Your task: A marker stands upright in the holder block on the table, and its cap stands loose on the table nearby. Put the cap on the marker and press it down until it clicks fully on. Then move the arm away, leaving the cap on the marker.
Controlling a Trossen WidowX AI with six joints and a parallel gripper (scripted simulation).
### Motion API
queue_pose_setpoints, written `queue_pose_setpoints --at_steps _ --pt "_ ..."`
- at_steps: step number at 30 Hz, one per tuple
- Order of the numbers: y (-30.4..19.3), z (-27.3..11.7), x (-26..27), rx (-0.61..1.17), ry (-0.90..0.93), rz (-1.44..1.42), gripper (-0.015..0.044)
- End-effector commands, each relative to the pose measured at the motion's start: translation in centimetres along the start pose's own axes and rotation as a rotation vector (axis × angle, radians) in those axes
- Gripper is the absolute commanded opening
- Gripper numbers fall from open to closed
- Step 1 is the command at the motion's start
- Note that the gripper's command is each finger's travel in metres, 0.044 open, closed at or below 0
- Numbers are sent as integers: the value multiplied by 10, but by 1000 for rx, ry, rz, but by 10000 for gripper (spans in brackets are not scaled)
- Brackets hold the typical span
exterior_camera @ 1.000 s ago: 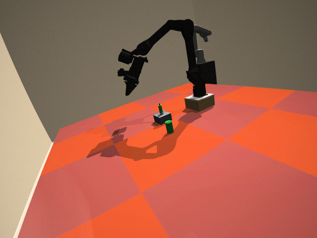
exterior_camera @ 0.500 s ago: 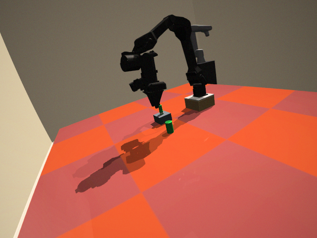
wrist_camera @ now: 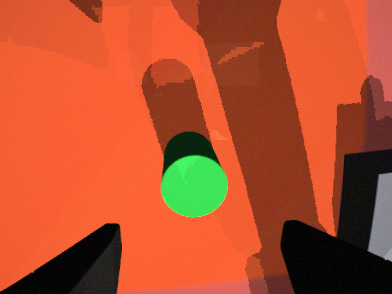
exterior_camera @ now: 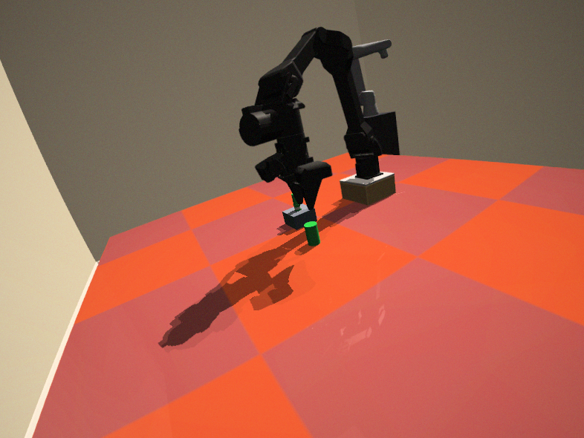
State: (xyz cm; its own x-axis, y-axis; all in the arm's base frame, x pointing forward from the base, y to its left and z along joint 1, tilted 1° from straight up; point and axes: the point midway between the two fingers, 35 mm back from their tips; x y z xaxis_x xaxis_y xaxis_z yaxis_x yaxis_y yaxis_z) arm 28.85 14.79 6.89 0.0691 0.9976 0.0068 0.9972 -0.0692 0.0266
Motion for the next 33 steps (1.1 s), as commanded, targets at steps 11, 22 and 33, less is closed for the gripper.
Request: queue_pose_setpoints --at_steps 11,22,33 --pt "-2 29 -1 9 -11 1 251" --pt "-1 47 0 9 -11 1 251" --pt "-1 64 0 9 -11 1 251"
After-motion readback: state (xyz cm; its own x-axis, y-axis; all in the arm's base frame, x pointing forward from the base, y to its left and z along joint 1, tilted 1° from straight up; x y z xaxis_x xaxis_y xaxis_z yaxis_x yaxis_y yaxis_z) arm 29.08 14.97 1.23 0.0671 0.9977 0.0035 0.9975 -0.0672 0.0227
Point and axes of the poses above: the point midway between the two fingers, 35 mm back from their tips, its own z axis out along the fingers, its own x axis across the jaws, y = z × x, and after that the axes turned 4 degrees about z, right-handed
